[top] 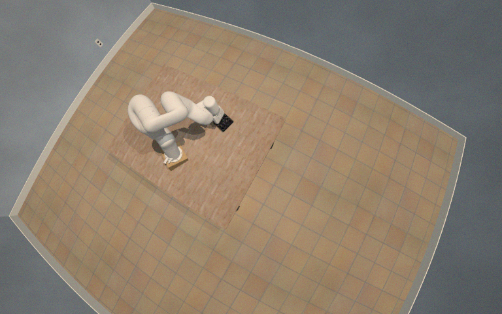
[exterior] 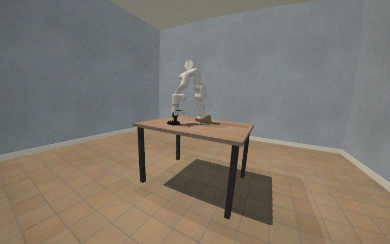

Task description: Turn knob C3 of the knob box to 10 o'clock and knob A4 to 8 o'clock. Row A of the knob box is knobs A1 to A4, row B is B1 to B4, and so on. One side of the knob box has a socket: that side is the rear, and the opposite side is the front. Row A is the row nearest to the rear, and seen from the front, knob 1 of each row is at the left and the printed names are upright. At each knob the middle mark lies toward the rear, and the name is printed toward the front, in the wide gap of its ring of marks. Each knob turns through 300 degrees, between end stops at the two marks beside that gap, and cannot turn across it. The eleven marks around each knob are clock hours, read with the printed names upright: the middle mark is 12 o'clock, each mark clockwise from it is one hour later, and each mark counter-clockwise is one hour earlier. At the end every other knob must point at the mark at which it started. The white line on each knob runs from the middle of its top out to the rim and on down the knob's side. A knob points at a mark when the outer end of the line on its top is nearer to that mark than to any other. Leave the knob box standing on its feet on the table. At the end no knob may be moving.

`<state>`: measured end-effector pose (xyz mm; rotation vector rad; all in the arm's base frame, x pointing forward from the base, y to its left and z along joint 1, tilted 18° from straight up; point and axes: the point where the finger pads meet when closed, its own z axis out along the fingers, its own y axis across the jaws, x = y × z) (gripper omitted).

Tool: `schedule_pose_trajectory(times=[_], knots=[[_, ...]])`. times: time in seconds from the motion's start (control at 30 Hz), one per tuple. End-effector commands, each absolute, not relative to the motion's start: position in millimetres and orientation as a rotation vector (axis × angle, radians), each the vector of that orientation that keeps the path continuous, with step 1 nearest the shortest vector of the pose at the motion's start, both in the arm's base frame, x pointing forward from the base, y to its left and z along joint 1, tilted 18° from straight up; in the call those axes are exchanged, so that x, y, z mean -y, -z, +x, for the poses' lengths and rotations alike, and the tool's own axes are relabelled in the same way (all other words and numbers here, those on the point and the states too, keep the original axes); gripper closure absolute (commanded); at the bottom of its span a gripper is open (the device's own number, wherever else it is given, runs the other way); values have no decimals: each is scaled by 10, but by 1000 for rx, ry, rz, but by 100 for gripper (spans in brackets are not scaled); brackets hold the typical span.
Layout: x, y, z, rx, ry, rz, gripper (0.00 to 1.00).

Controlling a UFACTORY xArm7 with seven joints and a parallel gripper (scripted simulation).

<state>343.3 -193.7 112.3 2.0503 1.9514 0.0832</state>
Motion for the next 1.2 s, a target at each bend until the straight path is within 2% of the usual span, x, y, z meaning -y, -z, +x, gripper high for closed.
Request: schedule_pose_trajectory(times=[0.0,1.17], knots=[[1941,-1134,3442,-1949,-85,2048,92],[1941,-1134,3442,-2218,-20,1747,92]])
